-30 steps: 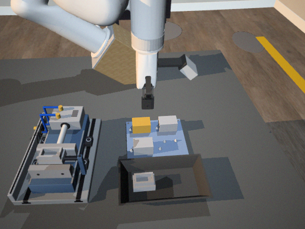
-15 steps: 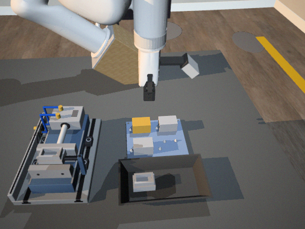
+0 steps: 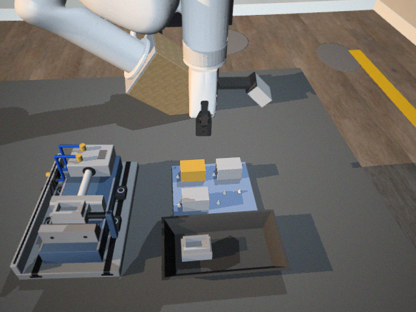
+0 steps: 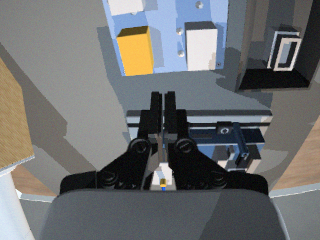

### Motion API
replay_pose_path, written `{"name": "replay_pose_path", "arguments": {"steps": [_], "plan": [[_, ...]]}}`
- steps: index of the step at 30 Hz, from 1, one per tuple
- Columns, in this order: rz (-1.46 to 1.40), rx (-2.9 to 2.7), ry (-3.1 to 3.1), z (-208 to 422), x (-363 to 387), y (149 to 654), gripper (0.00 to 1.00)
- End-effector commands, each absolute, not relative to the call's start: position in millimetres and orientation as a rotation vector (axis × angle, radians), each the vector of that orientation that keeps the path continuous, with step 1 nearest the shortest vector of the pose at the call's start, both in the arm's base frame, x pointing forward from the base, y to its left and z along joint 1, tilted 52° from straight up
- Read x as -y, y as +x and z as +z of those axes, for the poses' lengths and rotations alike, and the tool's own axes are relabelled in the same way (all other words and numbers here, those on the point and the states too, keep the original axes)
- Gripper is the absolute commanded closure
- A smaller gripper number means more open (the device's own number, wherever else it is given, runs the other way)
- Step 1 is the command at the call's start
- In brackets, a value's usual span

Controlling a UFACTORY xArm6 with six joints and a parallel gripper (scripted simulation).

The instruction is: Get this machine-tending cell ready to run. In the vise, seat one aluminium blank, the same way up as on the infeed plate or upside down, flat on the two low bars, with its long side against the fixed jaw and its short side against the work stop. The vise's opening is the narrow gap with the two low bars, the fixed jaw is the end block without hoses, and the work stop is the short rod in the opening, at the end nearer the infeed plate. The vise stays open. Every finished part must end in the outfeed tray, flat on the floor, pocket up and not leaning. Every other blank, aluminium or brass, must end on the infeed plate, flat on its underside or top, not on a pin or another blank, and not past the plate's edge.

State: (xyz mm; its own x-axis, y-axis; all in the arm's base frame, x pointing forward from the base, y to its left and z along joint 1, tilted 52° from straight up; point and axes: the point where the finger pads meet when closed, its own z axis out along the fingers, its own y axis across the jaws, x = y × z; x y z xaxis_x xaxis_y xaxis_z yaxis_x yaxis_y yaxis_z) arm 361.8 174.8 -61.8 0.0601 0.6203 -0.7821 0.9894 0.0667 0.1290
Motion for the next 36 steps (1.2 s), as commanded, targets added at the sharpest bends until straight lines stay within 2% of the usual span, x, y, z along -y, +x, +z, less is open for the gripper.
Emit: {"name": "replay_pose_path", "arguments": {"steps": [1,36], "plan": [[-0.657,-1.640,1.633,-61,-176,363,1.00],[-0.657,-1.640,1.633,-76,-159,366,1.00]]}}
